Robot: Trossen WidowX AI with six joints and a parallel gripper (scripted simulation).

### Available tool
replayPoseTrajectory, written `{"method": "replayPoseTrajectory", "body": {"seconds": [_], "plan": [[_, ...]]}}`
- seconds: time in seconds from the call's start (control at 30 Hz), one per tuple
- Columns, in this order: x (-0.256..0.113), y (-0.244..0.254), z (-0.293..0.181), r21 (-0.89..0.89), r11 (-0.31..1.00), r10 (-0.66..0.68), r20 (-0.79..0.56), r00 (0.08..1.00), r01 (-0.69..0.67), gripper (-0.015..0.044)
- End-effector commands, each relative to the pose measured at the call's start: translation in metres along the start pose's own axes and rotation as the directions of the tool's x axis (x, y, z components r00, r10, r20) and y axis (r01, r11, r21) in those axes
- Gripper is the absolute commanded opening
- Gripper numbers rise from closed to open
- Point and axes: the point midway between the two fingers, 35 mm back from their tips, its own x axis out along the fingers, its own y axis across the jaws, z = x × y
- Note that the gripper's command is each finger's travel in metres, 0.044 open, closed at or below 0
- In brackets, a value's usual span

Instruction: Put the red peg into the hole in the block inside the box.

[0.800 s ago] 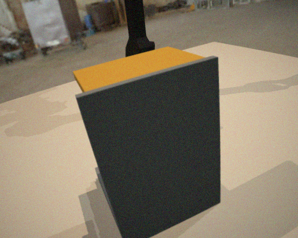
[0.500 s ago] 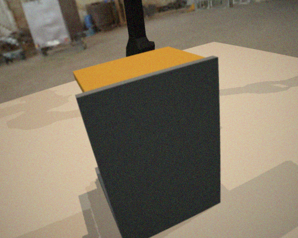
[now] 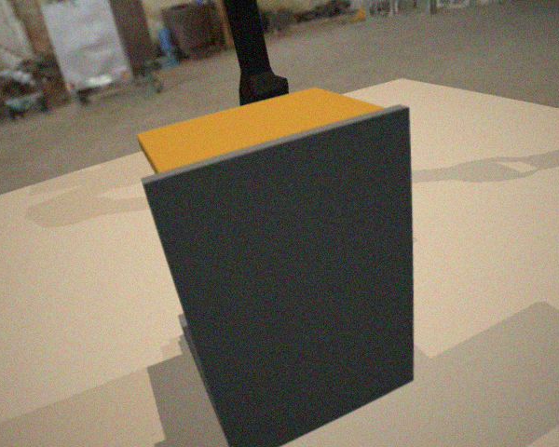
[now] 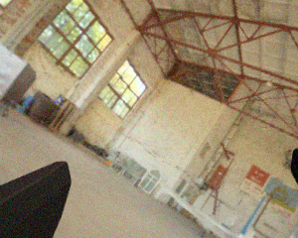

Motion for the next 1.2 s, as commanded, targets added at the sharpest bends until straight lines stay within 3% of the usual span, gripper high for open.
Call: {"method": "replayPoseTrajectory", "body": {"seconds": [0.0, 0.53, 0.87, 1.17], "plan": [[-0.015, -0.009, -0.012, 0.097, 0.994, -0.052, -0.058, 0.997, 0.058, 0.0440], [-0.097, -0.045, -0.062, 0.430, 0.807, -0.291, -0.309, 0.906, 0.405, 0.0440], [-0.161, -0.057, -0.090, 0.580, 0.526, -0.425, -0.454, 0.783, 0.622, 0.0440], [-0.222, -0.058, -0.110, 0.644, 0.206, -0.525, -0.563, 0.638, 0.737, 0.0440]]}}
